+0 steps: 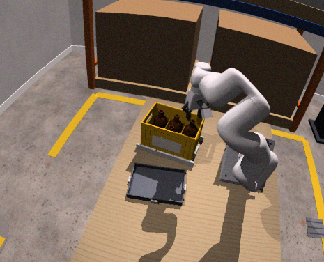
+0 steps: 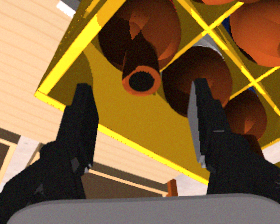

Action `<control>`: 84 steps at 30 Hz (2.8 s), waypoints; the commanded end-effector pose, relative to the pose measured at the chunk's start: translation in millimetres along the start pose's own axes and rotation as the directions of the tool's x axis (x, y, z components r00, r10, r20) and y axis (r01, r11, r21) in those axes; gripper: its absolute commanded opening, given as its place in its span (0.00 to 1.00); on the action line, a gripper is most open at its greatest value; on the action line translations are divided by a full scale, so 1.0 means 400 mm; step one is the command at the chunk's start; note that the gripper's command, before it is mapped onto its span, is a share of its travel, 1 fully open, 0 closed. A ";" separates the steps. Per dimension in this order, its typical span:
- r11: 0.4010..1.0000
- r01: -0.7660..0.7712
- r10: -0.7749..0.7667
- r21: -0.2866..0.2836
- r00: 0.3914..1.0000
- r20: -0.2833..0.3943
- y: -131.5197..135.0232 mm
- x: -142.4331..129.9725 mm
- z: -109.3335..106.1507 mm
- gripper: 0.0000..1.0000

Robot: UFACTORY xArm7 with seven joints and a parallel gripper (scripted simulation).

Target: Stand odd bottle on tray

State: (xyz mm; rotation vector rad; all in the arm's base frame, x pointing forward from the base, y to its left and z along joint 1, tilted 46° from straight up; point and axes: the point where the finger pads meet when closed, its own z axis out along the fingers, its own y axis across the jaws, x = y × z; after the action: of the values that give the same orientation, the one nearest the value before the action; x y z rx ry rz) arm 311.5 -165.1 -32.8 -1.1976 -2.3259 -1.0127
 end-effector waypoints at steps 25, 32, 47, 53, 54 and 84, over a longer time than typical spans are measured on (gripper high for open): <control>1.000 0.000 0.000 0.000 1.000 0.005 -0.001 -0.006 -0.005 0.65; 1.000 0.000 0.000 0.000 1.000 0.005 -0.001 -0.006 -0.005 0.65; 1.000 0.000 0.000 0.000 1.000 0.005 -0.001 -0.006 -0.002 0.65; 1.000 0.000 0.000 0.000 1.000 0.005 -0.001 -0.006 0.005 0.65; 1.000 0.000 0.000 0.000 1.000 0.005 -0.001 -0.006 0.007 0.65; 1.000 0.000 0.000 0.000 1.000 0.005 -0.001 -0.006 0.078 0.65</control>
State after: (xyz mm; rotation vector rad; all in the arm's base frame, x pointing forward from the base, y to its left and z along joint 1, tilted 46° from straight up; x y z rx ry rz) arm 312.7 -144.8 -53.7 -1.1973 -2.3256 -1.0126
